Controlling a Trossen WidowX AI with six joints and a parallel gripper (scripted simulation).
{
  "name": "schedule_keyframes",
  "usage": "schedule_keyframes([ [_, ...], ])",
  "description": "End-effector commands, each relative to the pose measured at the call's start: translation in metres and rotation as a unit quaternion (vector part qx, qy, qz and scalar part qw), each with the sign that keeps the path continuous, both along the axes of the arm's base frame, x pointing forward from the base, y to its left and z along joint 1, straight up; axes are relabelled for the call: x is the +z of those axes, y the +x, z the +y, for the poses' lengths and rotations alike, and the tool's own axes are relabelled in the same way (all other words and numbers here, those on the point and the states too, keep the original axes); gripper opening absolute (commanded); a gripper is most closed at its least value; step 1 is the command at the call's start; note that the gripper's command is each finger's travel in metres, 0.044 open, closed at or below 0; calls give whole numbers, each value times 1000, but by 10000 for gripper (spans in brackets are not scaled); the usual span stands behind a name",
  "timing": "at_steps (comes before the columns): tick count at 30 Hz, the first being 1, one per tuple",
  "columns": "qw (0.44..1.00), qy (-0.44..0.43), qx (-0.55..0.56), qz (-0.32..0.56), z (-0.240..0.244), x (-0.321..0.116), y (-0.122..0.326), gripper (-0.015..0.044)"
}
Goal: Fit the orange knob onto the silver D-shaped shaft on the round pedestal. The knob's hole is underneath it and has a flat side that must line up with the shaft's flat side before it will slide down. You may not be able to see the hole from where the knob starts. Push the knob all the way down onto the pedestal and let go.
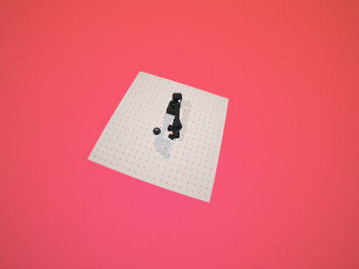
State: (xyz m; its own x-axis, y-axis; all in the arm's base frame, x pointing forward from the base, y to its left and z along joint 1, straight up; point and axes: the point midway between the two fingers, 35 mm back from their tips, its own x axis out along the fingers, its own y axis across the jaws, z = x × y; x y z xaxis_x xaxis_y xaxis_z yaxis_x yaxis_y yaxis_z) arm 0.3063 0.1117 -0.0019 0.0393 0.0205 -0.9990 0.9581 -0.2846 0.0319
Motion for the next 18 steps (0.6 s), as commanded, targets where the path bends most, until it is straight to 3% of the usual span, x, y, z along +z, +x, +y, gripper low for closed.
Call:
schedule_keyframes([
  [1,1000,-4,-3,6,-1,-10,-2,440],
  [16,1000,-4,-3,7,0,-31,-3,440],
  [18,1000,-4,-3,7,0,-31,-3,387],
])
